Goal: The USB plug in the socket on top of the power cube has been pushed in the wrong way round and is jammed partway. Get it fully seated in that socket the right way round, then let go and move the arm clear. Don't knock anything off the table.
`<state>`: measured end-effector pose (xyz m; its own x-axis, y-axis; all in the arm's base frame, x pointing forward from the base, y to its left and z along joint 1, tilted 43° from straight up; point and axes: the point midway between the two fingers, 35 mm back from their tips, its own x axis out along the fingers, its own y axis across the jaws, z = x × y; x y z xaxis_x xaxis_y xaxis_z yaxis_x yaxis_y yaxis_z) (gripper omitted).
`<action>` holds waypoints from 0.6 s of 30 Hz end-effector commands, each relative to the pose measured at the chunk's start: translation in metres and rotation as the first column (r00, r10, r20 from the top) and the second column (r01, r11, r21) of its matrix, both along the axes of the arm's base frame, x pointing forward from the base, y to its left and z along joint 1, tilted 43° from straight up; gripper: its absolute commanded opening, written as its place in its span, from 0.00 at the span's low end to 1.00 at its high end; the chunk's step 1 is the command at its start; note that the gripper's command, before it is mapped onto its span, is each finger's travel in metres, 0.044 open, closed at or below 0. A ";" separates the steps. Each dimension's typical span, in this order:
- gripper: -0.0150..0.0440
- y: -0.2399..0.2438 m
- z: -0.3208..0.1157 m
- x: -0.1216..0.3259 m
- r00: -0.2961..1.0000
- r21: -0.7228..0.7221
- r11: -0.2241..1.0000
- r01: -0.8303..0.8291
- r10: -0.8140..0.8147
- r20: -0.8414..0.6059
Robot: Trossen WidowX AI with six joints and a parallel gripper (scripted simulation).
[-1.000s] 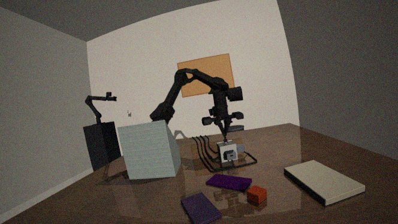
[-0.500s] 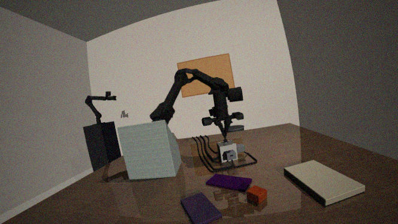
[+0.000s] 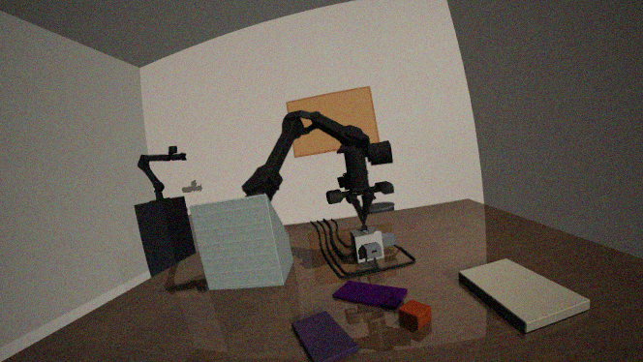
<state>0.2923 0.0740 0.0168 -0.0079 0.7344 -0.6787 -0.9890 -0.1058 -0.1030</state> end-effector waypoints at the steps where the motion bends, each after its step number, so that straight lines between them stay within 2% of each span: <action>1: 0.25 0.001 0.000 0.000 1.000 0.003 1.000 0.002 -0.002 -0.003; 18: 0.25 0.003 -0.002 0.000 1.000 0.003 1.000 0.002 -0.002 -0.003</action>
<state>0.2923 0.0749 0.0153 -0.0072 0.7342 -0.6789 -0.9893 -0.1040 -0.1020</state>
